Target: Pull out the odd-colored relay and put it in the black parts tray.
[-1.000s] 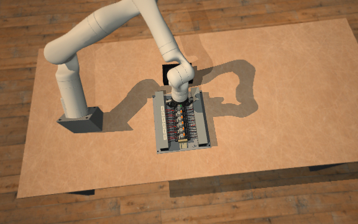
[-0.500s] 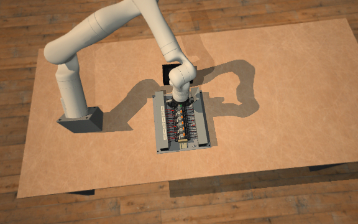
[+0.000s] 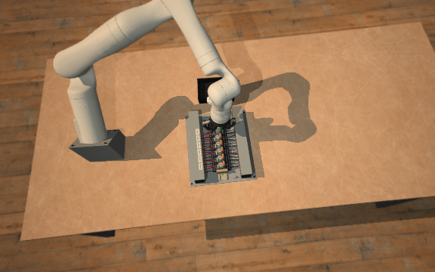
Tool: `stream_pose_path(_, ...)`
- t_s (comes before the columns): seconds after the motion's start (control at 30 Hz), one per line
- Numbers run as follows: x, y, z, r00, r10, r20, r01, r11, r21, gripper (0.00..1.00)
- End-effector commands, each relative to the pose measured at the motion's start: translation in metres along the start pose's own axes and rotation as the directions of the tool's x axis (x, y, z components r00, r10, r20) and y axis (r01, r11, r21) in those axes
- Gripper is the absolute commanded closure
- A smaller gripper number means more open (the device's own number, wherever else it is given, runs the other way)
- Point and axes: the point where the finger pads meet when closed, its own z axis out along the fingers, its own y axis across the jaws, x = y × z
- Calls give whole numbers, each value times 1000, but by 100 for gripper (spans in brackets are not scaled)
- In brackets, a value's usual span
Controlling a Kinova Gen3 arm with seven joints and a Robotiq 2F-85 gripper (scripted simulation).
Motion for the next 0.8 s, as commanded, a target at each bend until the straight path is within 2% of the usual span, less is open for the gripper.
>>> stream_pose_path(0.0, 0, 1, -1, 1000, 0, 1, 0, 1000, 4, 100)
stream_pose_path(0.33, 0, 1, -1, 1000, 0, 1, 0, 1000, 22, 100)
stream_pose_path(0.77, 0, 0, -1, 1000, 0, 1, 0, 1000, -4, 100)
